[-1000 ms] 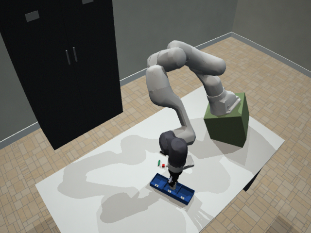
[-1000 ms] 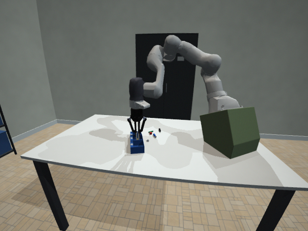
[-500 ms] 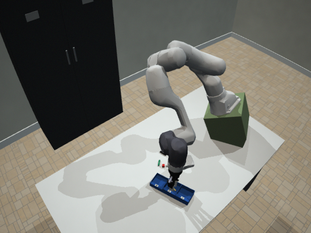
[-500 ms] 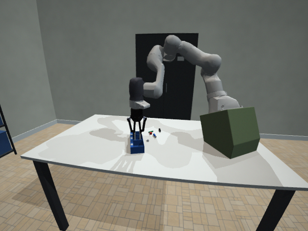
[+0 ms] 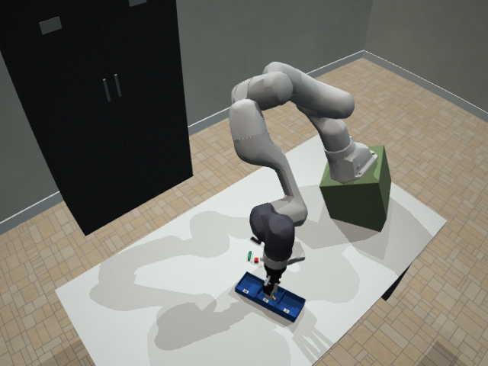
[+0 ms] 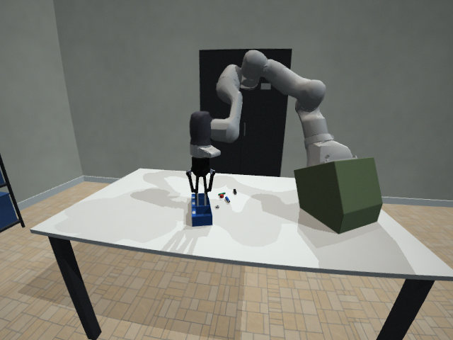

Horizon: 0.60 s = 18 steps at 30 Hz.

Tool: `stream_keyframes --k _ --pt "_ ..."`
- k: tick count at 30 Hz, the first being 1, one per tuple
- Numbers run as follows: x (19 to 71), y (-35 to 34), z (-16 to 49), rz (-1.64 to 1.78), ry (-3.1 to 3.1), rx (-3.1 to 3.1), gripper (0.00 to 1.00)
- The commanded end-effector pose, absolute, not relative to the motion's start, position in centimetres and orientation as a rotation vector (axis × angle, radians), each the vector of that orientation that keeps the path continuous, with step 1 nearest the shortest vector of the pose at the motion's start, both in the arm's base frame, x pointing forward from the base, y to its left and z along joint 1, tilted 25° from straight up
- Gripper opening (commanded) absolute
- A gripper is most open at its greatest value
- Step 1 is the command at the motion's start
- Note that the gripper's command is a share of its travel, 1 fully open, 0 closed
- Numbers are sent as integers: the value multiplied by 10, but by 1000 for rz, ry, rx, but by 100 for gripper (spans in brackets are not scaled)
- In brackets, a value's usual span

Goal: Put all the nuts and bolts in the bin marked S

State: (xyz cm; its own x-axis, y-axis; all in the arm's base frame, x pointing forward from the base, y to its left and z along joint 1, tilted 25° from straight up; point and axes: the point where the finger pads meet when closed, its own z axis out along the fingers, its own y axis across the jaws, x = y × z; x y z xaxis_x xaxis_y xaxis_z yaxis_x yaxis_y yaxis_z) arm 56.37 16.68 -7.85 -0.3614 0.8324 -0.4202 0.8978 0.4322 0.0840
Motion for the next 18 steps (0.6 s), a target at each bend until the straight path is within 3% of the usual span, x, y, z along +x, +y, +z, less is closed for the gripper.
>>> stream_keyframes --k 1,18 --pt "561 169 -74 -229 2293 1469 18" --pt "552 181 -42 -229 2293 1469 18"
